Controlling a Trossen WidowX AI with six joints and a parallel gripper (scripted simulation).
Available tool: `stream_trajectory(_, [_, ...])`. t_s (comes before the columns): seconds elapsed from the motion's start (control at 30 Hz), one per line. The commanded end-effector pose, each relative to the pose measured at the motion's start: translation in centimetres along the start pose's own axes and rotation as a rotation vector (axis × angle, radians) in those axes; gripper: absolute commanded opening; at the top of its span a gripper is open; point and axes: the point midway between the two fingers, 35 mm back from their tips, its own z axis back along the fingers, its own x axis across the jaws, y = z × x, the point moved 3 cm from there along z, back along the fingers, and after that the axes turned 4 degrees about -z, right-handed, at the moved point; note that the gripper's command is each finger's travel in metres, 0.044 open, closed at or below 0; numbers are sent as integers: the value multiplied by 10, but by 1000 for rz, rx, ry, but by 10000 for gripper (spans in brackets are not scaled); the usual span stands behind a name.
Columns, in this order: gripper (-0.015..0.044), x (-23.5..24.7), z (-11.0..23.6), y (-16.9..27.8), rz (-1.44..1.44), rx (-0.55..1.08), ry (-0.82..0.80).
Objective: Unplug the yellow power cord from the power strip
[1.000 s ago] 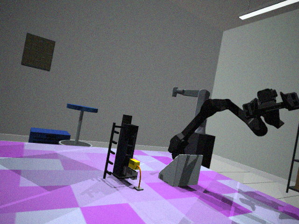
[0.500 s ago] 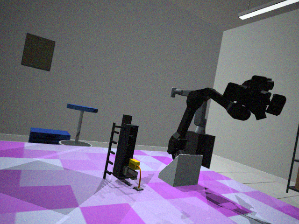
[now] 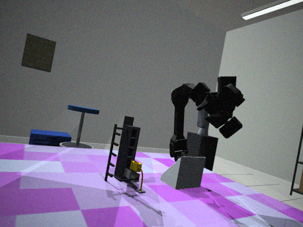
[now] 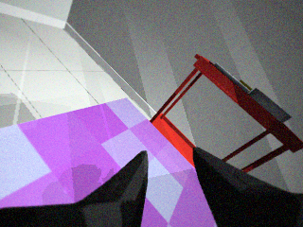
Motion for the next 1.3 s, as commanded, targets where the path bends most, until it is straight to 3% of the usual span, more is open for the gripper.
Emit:
stream_trajectory(0.0, [160,-20,-34,58,180,164,-144])
stream_trajectory(0.4, [160,-49,-53,188,432,470,-519])
stream_trajectory(0.83, [160,-84,0,321,562,747,-1058])
stream_trajectory(1.27, [160,-88,4,328,564,760,-1092])
